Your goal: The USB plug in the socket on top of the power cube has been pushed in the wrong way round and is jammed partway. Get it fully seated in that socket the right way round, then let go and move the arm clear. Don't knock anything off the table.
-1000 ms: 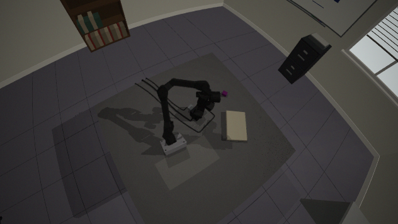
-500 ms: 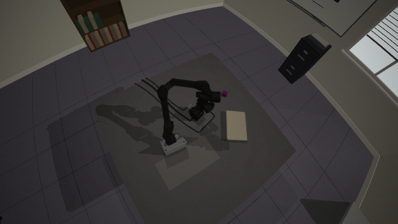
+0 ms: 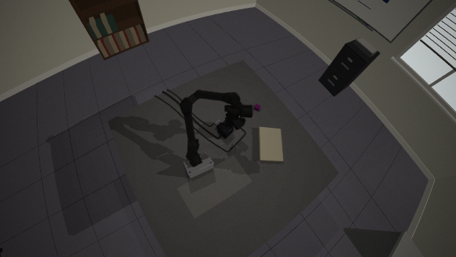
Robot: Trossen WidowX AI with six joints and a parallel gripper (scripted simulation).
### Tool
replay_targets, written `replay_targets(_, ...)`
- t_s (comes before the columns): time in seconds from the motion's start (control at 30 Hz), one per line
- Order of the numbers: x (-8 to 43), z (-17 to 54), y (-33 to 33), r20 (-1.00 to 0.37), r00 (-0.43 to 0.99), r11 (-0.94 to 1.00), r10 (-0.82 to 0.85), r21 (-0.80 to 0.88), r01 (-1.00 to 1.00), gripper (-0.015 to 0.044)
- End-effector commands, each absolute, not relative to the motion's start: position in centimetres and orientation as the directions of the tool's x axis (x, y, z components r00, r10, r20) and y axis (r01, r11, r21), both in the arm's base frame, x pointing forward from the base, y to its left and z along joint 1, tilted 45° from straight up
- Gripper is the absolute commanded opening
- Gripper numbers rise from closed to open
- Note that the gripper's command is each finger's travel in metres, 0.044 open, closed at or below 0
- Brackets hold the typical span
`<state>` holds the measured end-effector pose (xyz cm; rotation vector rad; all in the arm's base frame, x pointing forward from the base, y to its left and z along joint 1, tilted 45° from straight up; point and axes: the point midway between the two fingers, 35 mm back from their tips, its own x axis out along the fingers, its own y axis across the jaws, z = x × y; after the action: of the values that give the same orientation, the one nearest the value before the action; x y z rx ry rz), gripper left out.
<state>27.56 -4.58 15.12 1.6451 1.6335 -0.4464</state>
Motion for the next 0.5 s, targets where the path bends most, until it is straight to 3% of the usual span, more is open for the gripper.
replay_targets(0.0, 27.57, 15.14, -4.48, -0.712, 0.12, 0.107, 0.692, 0.266, 0.958, 0.0)
replay_targets(0.47, 27.61, 15.22, -4.16, -0.712, 0.12, 0.107, 0.692, 0.266, 0.958, 0.0)
